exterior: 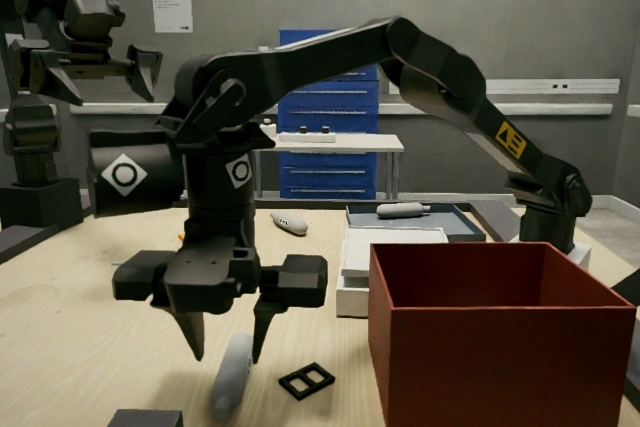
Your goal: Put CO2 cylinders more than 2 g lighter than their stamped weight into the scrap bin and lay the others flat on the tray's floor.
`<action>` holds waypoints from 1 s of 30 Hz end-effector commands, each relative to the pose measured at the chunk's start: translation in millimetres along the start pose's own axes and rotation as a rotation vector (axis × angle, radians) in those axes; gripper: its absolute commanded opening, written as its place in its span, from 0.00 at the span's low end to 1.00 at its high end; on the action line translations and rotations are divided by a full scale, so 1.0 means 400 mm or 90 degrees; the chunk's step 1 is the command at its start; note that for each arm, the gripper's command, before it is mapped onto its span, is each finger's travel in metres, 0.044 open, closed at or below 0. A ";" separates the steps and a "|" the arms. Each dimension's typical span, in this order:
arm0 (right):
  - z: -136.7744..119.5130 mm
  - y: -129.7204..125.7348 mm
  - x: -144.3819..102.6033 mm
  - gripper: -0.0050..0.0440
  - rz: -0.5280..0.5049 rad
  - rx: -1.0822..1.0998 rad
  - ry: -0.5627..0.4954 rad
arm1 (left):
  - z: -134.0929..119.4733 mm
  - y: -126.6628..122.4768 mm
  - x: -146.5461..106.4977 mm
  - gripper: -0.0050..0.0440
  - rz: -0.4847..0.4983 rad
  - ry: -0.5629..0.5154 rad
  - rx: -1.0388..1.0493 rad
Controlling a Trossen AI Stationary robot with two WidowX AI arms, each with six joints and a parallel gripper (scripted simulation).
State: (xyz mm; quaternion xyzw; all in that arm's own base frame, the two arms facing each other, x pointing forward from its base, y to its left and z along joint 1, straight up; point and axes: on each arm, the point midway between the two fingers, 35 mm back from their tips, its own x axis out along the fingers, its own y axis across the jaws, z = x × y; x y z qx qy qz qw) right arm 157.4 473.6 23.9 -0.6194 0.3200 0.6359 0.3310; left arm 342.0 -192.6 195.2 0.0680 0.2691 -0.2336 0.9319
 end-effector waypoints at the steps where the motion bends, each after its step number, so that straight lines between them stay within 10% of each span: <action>1: 0.015 -0.017 -0.010 0.61 -0.017 -0.005 -0.014 | 0.022 -0.001 -0.012 1.00 0.000 -0.016 -0.001; 30: 0.015 -0.020 0.033 0.61 -0.015 -0.002 -0.012 | 0.022 -0.001 -0.012 1.00 0.000 -0.016 -0.001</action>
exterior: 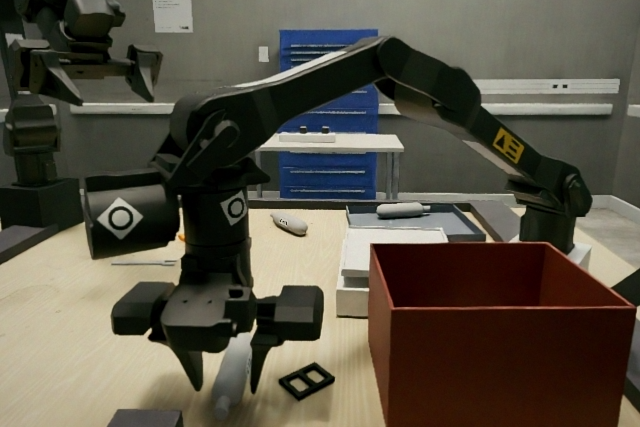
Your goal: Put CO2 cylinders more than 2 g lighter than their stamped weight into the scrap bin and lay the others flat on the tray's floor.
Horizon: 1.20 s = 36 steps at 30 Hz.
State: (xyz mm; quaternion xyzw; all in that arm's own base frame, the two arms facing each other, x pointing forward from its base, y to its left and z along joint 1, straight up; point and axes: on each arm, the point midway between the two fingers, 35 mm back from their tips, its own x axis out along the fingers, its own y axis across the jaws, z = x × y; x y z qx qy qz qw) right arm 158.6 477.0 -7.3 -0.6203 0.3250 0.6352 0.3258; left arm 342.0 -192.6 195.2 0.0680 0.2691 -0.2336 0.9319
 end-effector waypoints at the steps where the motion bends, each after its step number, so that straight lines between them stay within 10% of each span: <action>1: 0.011 -0.012 -0.045 0.61 -0.023 -0.002 -0.017 | 0.022 -0.001 -0.012 1.00 0.000 -0.016 -0.001; 23: 0.011 -0.012 -0.045 0.30 -0.023 -0.002 -0.017 | 0.022 -0.001 -0.012 1.00 0.000 -0.016 -0.001; 27: 0.016 -0.015 -0.107 0.10 -0.038 -0.005 -0.028 | 0.022 -0.001 -0.012 1.00 0.000 -0.016 -0.001; 36: 0.005 -0.005 -0.186 0.10 -0.050 -0.005 -0.037 | 0.022 -0.001 -0.012 1.00 0.000 -0.016 -0.001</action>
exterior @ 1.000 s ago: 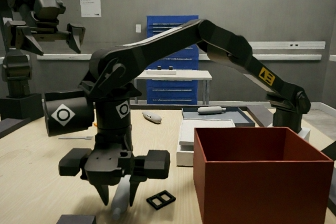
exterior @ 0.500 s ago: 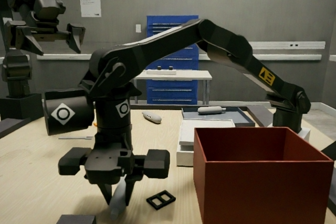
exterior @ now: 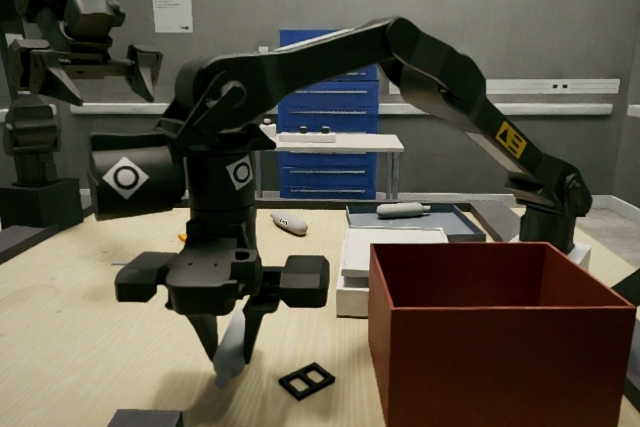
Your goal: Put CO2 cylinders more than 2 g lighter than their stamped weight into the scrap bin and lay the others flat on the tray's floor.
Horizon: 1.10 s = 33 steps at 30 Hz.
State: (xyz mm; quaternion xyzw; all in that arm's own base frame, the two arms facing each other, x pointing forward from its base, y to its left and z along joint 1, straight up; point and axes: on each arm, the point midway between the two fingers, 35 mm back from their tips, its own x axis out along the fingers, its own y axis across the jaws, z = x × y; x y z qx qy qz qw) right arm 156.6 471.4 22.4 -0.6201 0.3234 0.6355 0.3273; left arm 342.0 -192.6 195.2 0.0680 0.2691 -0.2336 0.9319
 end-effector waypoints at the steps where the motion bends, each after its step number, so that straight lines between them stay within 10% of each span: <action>1: 0.002 -0.021 -0.115 0.10 -0.047 -0.003 -0.035 | 0.022 -0.001 -0.012 1.00 0.000 -0.016 -0.001; 13: -0.265 -0.027 -0.216 0.02 -0.042 -0.003 -0.019 | 0.001 0.063 0.017 1.00 0.032 -0.002 0.218; 33: -0.665 0.161 -0.315 0.00 -0.032 -0.002 0.000 | -0.034 0.240 0.054 1.00 0.103 0.074 0.814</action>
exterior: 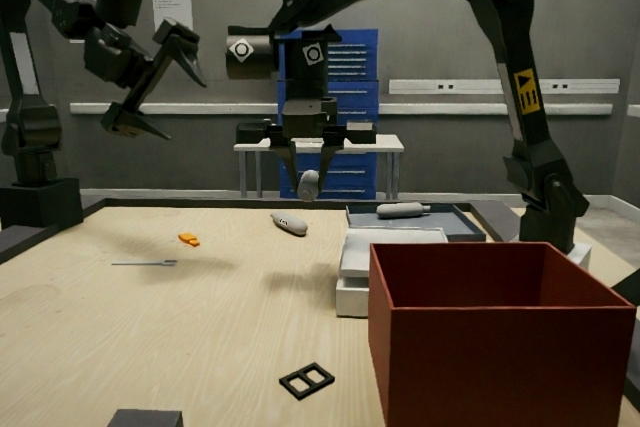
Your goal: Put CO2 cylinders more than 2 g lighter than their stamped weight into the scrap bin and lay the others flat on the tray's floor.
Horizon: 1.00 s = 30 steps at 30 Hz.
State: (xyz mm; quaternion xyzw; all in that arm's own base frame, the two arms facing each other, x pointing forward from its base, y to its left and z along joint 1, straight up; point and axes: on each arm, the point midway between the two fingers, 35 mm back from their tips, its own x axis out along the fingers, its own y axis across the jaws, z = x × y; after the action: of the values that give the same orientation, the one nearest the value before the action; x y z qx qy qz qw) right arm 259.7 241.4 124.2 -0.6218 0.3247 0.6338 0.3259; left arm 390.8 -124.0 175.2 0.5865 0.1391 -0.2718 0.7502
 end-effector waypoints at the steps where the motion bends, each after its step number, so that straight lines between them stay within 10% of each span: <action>1: -0.066 0.052 -0.048 0.00 -0.032 -0.001 -0.004 | -0.038 0.010 0.013 1.00 0.008 0.014 0.124; 30: -0.229 0.287 -0.030 0.00 -0.020 -0.001 0.001 | -0.281 0.045 0.052 1.00 -0.050 0.135 0.908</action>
State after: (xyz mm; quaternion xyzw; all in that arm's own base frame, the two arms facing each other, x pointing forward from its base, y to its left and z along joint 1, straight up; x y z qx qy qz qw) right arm 219.5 102.8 129.2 -0.6200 0.3262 0.6344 0.3268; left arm 427.5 -23.3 146.9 0.9419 0.0326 -0.2712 0.1954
